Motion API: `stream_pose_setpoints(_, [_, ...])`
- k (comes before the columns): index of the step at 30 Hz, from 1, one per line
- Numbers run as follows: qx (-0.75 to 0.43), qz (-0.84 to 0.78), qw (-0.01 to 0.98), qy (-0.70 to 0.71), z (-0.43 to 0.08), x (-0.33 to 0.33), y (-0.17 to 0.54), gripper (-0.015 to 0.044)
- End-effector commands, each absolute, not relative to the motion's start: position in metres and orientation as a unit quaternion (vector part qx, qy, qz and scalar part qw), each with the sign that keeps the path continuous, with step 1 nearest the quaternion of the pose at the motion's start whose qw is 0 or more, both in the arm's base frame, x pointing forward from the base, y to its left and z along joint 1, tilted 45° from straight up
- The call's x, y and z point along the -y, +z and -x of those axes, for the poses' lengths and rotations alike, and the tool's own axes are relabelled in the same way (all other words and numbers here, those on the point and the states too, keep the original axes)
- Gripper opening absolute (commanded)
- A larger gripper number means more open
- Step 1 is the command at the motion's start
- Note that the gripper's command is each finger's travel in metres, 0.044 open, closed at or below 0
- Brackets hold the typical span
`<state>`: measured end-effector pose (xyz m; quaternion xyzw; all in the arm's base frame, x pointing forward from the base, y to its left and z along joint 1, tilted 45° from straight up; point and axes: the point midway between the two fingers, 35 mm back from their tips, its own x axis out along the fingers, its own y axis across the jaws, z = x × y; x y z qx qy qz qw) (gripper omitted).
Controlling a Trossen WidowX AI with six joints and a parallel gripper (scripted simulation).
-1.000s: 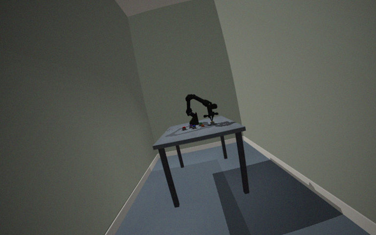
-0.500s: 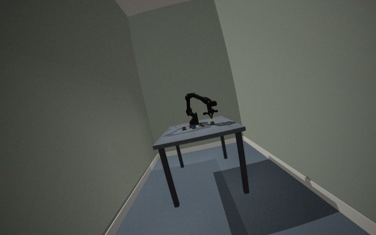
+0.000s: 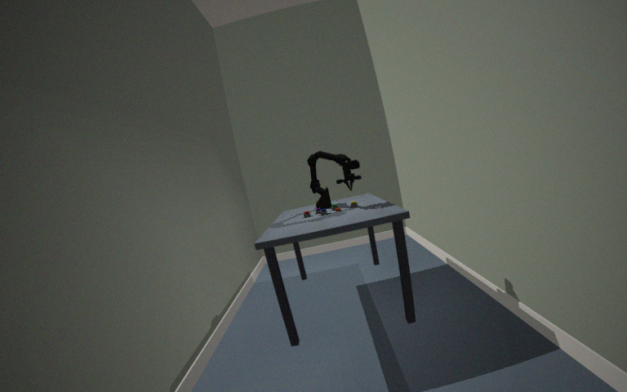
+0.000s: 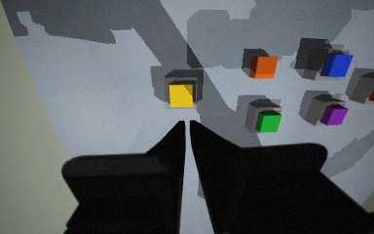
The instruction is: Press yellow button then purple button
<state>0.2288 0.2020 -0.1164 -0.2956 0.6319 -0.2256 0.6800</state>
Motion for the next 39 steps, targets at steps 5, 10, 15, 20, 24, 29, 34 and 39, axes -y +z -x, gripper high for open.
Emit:
stream_pose_setpoints(5, [-0.636, 0.294, 0.678, -0.223, -0.249, -0.151, -0.044, 0.002])
stream_pose_setpoints(10, [-0.636, 0.295, 0.678, -0.222, -0.249, -0.102, 0.006, 0.002])
stream_pose_setpoints(15, [-0.635, 0.298, 0.676, -0.226, -0.234, -0.05, 0.044, 0.002])
stream_pose_setpoints(20, [-0.634, 0.302, 0.673, -0.234, -0.208, -0.003, 0.07, 0.002])
stream_pose_setpoints(24, [-0.633, 0.303, 0.672, -0.235, -0.204, 0.003, 0.073, 0.002])
stream_pose_setpoints(29, [-0.633, 0.302, 0.673, -0.234, -0.209, 0.034, 0.041, 0.002])
stream_pose_setpoints(34, [-0.633, 0.303, 0.672, -0.236, -0.209, 0.047, 0.029, 0.002])
stream_pose_setpoints(39, [-0.633, 0.303, 0.672, -0.236, -0.21, 0.051, 0.025, 0.002])
